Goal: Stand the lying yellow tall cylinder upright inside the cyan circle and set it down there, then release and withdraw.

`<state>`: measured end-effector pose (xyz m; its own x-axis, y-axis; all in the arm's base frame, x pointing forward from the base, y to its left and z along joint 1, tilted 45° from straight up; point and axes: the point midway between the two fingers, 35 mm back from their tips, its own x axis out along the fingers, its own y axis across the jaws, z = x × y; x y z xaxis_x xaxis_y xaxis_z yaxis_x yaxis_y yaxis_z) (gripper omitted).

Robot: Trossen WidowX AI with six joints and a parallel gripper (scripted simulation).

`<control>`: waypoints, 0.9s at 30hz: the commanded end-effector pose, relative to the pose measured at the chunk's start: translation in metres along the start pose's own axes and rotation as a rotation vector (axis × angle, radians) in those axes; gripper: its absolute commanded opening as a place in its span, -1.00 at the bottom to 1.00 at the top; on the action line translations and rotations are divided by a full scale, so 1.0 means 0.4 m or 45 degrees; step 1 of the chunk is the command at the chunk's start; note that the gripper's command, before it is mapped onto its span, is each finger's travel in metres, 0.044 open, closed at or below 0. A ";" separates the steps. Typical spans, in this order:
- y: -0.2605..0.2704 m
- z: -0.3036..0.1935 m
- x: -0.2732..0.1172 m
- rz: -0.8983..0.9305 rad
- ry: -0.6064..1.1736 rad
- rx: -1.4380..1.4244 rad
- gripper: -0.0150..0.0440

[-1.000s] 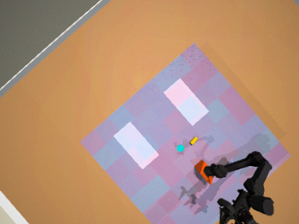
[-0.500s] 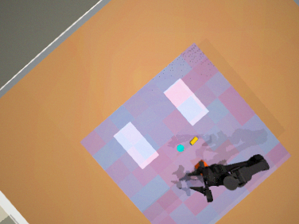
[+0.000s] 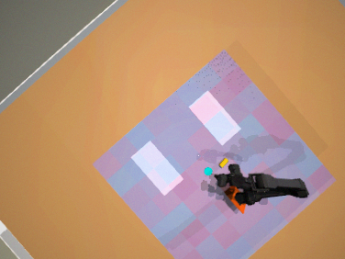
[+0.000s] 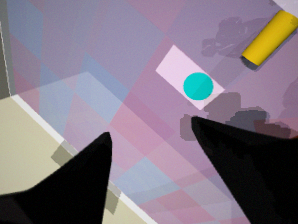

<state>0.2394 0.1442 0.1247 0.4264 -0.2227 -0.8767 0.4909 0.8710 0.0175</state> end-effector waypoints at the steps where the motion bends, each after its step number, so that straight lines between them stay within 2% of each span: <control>1: -0.080 0.042 0.032 -0.199 -0.051 0.210 0.56; 10: -0.303 0.137 0.048 -0.665 -0.278 0.740 0.56; 17: -0.321 0.144 0.052 -0.697 -0.298 0.775 0.56; 24: -0.437 0.159 0.242 -0.691 -0.296 0.777 0.56; 27: -0.472 0.159 0.275 -0.698 -0.305 0.775 0.56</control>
<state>0.2447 -0.0521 0.0732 0.1345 -0.6770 -0.7236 0.9688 0.2432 -0.0474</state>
